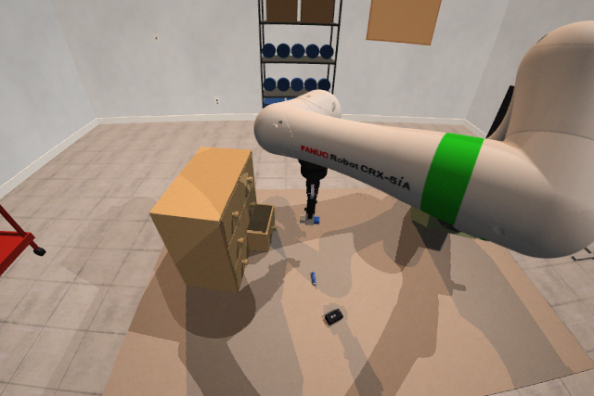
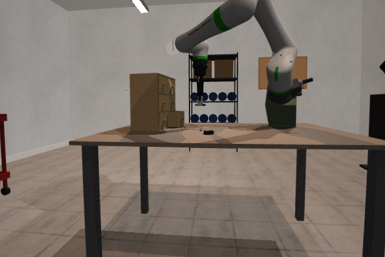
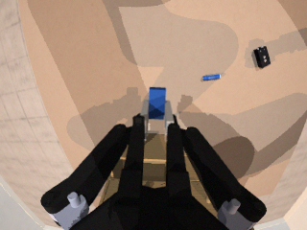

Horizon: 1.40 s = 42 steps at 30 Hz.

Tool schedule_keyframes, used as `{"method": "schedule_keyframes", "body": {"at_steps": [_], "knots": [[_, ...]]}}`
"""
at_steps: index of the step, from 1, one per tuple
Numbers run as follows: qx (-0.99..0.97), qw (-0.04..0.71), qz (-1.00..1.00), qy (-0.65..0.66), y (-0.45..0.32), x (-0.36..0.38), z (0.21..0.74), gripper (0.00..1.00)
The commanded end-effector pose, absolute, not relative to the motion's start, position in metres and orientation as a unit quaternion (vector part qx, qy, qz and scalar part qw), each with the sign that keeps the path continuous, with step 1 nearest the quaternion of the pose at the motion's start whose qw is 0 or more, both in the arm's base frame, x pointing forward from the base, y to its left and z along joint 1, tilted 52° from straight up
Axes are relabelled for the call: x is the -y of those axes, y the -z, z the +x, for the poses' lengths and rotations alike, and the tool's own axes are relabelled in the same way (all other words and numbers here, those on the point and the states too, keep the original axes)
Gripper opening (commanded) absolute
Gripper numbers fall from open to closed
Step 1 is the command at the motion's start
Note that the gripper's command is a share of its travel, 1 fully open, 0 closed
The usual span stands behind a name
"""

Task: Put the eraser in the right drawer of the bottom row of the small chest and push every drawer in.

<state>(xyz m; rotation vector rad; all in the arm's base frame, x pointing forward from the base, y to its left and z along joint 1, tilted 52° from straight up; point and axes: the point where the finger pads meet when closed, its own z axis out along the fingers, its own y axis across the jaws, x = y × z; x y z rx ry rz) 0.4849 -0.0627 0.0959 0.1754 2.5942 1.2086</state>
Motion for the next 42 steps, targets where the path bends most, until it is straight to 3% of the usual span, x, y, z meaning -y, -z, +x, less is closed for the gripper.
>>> {"method": "schedule_keyframes", "body": {"at_steps": [1, 17, 42], "knots": [[-0.896, 0.136, 0.061, -0.418, -0.097, 0.064, 0.485, 0.11], [-0.888, 0.182, 0.082, -0.414, -0.095, 0.062, 0.483, 0.11], [-0.764, 0.488, 0.225, -0.357, -0.086, 0.051, 0.472, 0.11]]}}
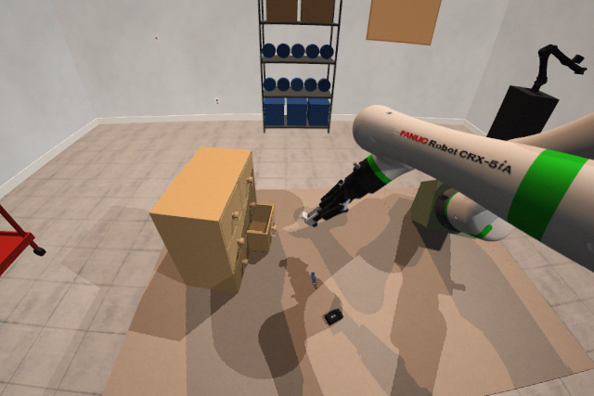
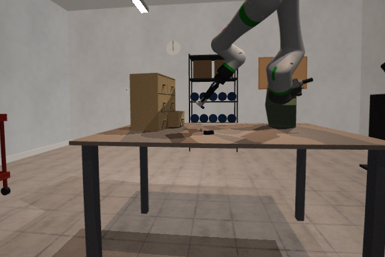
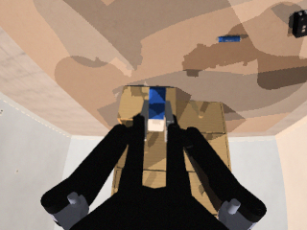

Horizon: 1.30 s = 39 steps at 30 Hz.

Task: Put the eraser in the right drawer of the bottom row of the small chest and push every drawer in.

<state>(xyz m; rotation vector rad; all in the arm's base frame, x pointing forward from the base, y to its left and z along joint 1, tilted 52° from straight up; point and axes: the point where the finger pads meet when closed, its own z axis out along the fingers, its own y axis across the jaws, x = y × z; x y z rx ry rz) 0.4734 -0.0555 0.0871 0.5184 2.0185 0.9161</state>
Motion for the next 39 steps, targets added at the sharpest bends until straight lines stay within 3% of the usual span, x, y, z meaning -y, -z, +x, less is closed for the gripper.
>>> {"method": "schedule_keyframes", "body": {"at_steps": [1, 18, 39], "knots": [[-0.757, 0.498, 0.230, -0.354, -0.0853, 0.0500, 0.4712, 0.11], [-0.679, 0.600, 0.277, -0.319, -0.0818, 0.0454, 0.4669, 0.11], [-0.656, 0.625, 0.289, -0.307, -0.0807, 0.0447, 0.4656, 0.11]]}}
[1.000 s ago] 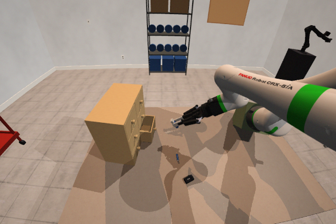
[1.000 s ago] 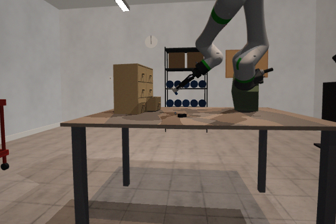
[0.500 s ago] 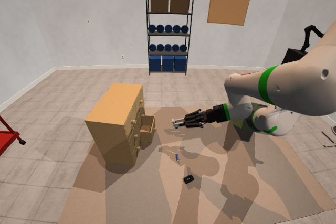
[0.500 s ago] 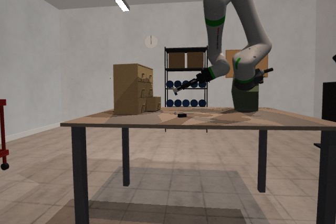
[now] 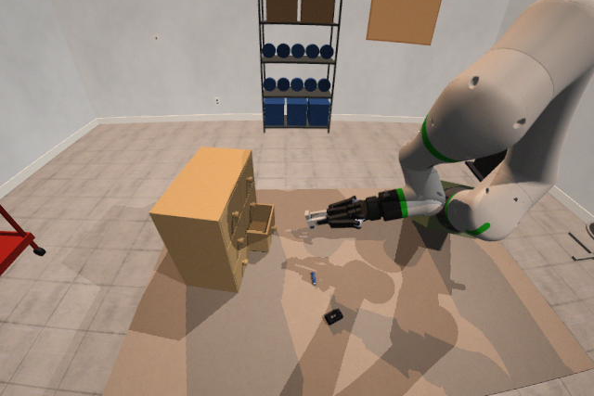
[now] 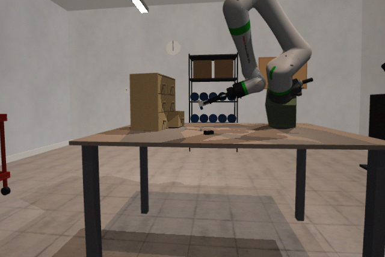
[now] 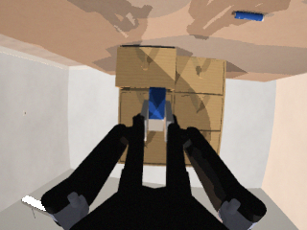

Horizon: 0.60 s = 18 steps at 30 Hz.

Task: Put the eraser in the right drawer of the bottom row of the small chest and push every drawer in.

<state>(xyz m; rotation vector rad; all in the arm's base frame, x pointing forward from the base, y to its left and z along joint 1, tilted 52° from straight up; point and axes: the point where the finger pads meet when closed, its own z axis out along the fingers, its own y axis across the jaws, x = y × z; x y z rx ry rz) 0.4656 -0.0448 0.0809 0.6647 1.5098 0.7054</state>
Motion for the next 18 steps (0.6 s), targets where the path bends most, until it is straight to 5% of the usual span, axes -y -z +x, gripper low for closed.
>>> {"method": "schedule_keyframes", "body": {"at_steps": [1, 18], "knots": [[-0.656, 0.625, 0.289, -0.307, -0.0807, 0.0447, 0.4656, 0.11], [-0.656, 0.625, 0.289, -0.307, -0.0819, 0.0461, 0.4715, 0.11]]}}
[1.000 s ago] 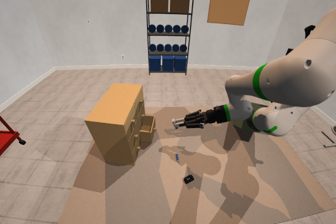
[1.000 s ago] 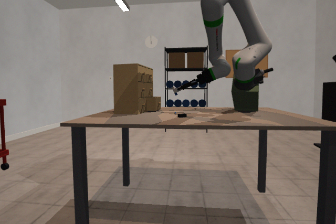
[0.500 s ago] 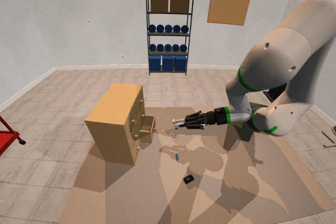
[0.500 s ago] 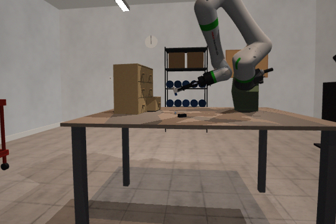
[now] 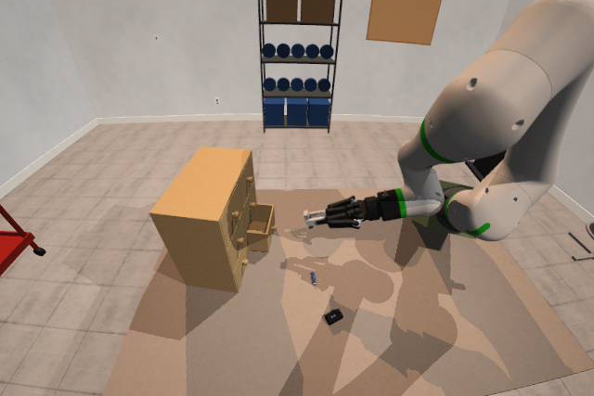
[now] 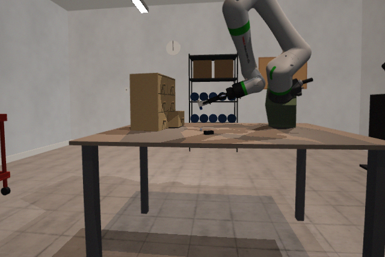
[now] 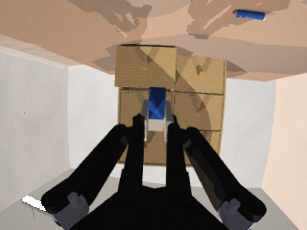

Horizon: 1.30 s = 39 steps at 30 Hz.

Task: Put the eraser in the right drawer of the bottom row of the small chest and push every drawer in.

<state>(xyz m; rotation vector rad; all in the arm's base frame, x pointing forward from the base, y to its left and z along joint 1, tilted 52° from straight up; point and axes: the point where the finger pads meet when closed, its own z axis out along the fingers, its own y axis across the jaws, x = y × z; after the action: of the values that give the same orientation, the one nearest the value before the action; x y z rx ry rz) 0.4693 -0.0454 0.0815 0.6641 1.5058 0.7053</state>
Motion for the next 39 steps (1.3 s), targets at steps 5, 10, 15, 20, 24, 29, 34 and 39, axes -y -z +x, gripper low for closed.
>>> {"method": "schedule_keyframes", "body": {"at_steps": [5, 10, 15, 20, 24, 29, 34, 39], "knots": [[-0.656, 0.625, 0.289, -0.307, -0.083, 0.047, 0.475, 0.11], [-0.656, 0.625, 0.289, -0.307, -0.084, 0.049, 0.484, 0.11], [-0.656, 0.625, 0.289, -0.307, -0.087, 0.052, 0.496, 0.11], [-0.656, 0.625, 0.289, -0.307, -0.089, 0.054, 0.505, 0.11], [-0.656, 0.625, 0.289, -0.307, -0.091, 0.057, 0.518, 0.11], [-0.656, 0.625, 0.289, -0.307, -0.095, 0.062, 0.538, 0.11], [-0.656, 0.625, 0.289, -0.307, -0.100, 0.067, 0.560, 0.11], [-0.656, 0.625, 0.289, -0.307, -0.102, 0.070, 0.574, 0.11]]}}
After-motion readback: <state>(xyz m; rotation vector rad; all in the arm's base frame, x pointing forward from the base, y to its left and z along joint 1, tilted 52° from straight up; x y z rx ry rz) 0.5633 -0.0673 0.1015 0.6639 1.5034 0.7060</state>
